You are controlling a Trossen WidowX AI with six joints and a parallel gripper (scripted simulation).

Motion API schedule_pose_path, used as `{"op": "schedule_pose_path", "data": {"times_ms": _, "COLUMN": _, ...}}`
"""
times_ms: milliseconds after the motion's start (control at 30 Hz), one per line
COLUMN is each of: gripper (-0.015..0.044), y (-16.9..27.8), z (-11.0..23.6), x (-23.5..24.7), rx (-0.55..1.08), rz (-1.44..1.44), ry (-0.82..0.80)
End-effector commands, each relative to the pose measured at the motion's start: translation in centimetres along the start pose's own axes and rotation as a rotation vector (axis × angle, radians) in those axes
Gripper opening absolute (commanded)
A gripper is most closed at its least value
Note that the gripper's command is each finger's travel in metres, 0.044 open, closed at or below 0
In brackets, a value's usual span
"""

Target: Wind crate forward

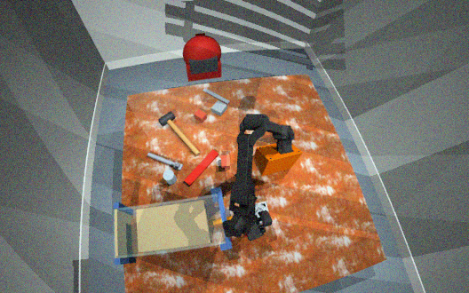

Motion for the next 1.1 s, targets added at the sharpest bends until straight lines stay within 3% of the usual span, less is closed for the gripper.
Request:
{"op": "schedule_pose_path", "data": {"times_ms": 0, "gripper": 0.0000, "y": -1.4, "z": -0.7, "x": 1.7, "rx": -0.025, "rz": 0.025, "ry": -0.029}}
{"op": "schedule_pose_path", "data": {"times_ms": 1067, "gripper": 0.0000, "y": -3.0, "z": -1.3, "x": 6.2, "rx": -0.028, "rz": 0.026, "ry": -0.032}}
Point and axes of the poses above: the point midway between the two fingers, 35 mm back from their tips, its own z axis back along the fingers, its own x axis across the jaws, y = z × x, the point moved 4 cm from there along z, back along the fingers, and after that the axes turned 4 degrees about -z, right-handed, at the moved point
